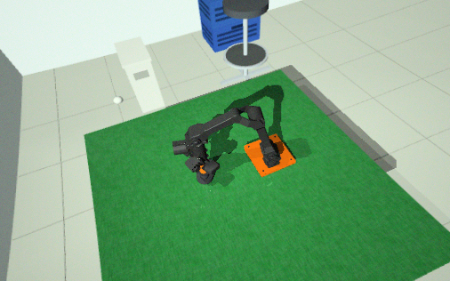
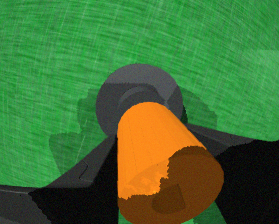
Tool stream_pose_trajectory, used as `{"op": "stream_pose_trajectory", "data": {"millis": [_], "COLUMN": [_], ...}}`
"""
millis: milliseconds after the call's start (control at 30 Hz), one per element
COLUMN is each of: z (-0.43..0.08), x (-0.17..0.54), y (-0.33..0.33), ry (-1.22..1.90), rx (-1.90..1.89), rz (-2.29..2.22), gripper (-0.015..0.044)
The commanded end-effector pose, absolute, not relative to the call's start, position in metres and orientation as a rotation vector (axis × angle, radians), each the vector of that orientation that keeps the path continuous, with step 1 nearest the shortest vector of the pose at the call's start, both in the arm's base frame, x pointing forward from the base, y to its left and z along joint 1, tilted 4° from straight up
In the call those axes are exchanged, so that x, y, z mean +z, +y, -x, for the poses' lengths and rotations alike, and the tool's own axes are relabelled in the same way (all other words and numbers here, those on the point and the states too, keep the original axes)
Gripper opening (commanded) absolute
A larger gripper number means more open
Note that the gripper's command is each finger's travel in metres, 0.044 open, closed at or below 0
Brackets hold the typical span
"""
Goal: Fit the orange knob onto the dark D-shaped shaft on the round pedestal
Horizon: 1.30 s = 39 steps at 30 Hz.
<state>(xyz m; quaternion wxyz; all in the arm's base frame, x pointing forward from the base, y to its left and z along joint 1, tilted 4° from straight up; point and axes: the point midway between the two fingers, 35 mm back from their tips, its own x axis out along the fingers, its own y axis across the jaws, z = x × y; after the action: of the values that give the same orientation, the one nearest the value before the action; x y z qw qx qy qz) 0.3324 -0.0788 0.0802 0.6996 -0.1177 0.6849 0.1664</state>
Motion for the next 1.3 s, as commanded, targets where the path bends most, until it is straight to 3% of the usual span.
{"op": "stream_pose_trajectory", "data": {"millis": [0,1033,1267], "z": [-0.3372,-0.3308,-0.3312], "x": [0.0817,0.0822,0.0811], "y": [-0.0798,-0.0786,-0.0783], "ry": [1.515,1.516,1.479], "rx": [0.389,0.39,0.542], "rz": [0.287,0.287,0.444], "gripper": [0.0,0.0,0.0]}}
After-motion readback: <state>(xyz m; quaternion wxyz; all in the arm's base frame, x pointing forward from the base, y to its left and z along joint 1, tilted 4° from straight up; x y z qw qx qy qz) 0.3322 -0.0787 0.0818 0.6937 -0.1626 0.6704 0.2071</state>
